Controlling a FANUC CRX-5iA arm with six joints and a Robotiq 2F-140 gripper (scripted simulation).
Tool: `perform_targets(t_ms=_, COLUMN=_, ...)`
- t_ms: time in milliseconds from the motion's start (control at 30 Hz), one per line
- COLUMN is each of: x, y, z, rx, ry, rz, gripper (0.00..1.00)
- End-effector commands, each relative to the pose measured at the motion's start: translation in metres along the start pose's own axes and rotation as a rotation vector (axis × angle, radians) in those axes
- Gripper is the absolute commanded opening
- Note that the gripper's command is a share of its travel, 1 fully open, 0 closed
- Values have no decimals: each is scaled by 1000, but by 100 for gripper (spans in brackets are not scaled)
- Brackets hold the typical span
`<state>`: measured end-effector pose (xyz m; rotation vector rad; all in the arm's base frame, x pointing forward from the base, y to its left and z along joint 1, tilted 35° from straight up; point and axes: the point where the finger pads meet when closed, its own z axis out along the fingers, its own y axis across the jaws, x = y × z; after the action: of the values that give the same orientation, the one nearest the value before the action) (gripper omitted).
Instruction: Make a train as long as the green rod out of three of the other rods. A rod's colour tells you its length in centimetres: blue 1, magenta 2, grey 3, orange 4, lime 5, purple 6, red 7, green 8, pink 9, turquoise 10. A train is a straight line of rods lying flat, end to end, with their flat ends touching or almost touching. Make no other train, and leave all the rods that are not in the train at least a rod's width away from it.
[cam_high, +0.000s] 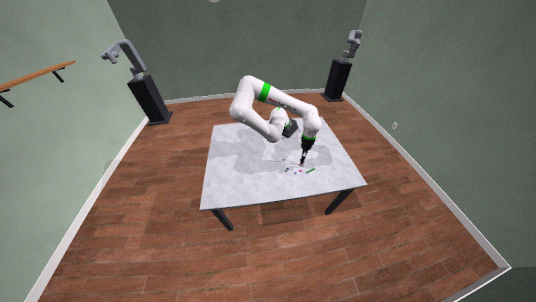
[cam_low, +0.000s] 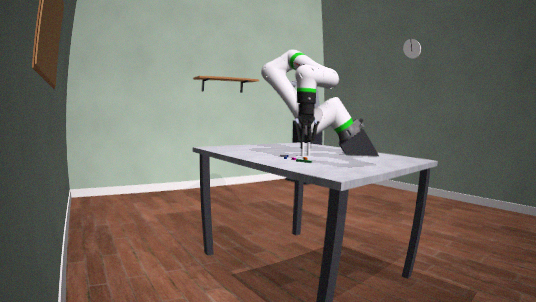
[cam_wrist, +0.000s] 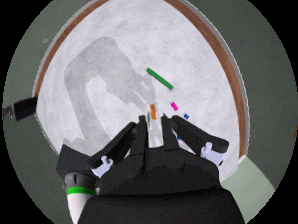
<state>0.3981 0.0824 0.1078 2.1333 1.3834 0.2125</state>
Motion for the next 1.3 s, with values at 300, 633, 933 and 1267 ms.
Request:
perform_targets(t_ms=300, x=0, y=0, z=0, rx=0, ry=0, rz=0, gripper=15)
perform_targets(t_ms=633, x=0, y=0, z=0, rx=0, ry=0, rz=0, gripper=15)
perform_targets(t_ms=933, x=0, y=0, z=0, rx=0, ry=0, rz=0, gripper=15)
perform_targets(t_ms=1267, x=0, y=0, z=3, rx=0, ry=0, rz=0, gripper=15)
